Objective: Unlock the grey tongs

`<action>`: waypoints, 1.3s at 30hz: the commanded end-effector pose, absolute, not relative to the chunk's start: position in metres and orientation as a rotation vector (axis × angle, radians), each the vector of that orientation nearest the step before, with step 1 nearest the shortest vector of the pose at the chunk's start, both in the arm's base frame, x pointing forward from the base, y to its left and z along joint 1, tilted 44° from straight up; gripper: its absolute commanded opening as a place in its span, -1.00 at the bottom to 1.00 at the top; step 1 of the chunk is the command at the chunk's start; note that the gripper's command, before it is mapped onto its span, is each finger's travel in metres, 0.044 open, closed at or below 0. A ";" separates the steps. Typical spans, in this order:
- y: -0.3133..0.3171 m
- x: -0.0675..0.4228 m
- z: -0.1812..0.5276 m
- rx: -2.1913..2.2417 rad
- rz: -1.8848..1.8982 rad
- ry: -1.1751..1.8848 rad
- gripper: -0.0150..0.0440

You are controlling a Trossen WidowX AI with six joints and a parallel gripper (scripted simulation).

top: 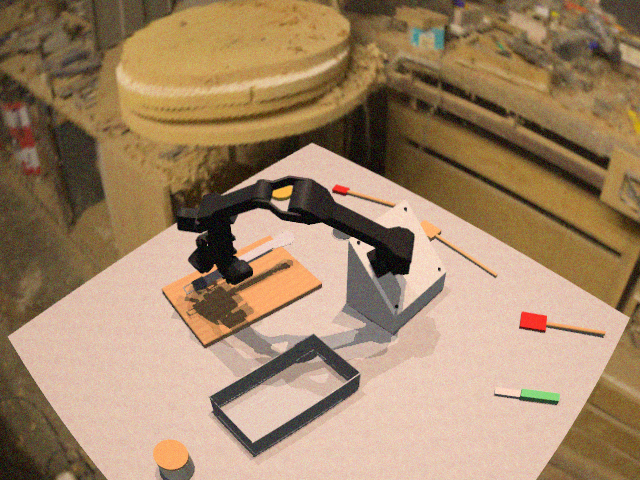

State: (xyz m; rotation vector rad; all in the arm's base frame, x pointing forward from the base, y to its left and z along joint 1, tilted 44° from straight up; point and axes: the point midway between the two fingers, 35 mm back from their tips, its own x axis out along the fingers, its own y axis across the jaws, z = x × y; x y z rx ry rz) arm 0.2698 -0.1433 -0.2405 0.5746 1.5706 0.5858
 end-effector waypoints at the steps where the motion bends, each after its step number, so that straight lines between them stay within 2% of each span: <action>1: -0.139 0.268 -0.245 0.582 0.580 1.570 -1.00; 6: -0.137 0.268 -0.246 0.583 0.580 1.570 -1.00; 28: -0.137 0.268 -0.245 0.576 0.588 1.572 0.96; 33: -0.137 0.272 -0.232 0.577 0.587 1.574 1.00; 39: -0.128 0.284 -0.154 0.582 0.585 1.573 1.00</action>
